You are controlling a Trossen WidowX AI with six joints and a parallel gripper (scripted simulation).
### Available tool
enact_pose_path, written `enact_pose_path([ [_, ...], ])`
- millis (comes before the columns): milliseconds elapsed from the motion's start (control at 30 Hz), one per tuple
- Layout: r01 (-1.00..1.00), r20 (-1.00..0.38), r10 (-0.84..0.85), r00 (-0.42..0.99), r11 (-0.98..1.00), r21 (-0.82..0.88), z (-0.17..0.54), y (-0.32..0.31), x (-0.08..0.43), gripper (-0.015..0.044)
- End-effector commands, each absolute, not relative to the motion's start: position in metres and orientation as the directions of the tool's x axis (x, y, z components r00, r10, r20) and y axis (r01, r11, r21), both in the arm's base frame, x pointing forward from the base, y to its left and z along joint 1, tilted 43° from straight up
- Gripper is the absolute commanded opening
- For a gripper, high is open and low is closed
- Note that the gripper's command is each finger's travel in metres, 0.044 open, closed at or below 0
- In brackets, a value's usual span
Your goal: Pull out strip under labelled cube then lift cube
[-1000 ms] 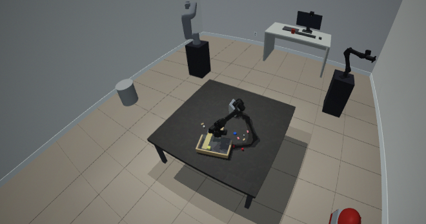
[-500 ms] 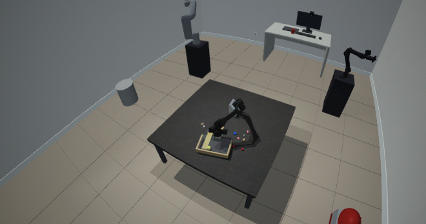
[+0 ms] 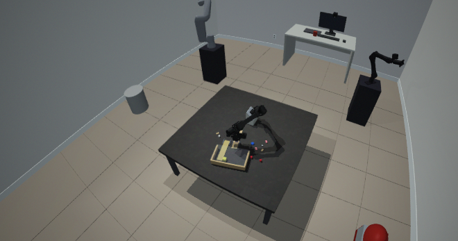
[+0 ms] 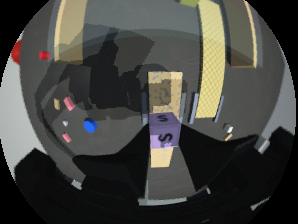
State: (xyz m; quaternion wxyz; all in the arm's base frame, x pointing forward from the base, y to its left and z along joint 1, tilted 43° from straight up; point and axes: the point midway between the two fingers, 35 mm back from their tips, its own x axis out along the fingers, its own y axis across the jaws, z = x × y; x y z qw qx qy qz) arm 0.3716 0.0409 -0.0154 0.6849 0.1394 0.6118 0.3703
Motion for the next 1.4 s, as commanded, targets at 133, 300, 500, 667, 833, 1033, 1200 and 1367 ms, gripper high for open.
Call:
enact_pose_path([
  [133, -0.343, -0.737, 0.676, -0.022, 0.687, 0.64, -0.012, 0.037, 0.355, 0.0],
  [300, -0.342, -0.737, 0.675, -0.022, 0.688, 0.64, -0.012, 0.036, 0.337, 0.0],
  [500, -0.341, -0.737, 0.675, -0.023, 0.688, 0.641, -0.013, 0.035, 0.315, 0.0],
  [667, -0.341, -0.737, 0.675, -0.024, 0.687, 0.641, -0.014, 0.035, 0.302, 0.0],
  [833, -0.341, -0.738, 0.674, -0.024, 0.689, 0.64, 0.004, 0.017, 0.303, 0.0],
  [1033, -0.341, -0.738, 0.674, -0.024, 0.688, 0.64, 0.012, 0.01, 0.303, 0.0],
  [1200, -0.341, -0.738, 0.674, -0.024, 0.688, 0.64, 0.012, 0.01, 0.303, 0.0],
  [1367, -0.341, -0.738, 0.674, -0.024, 0.688, 0.64, 0.012, 0.01, 0.303, 0.0],
])
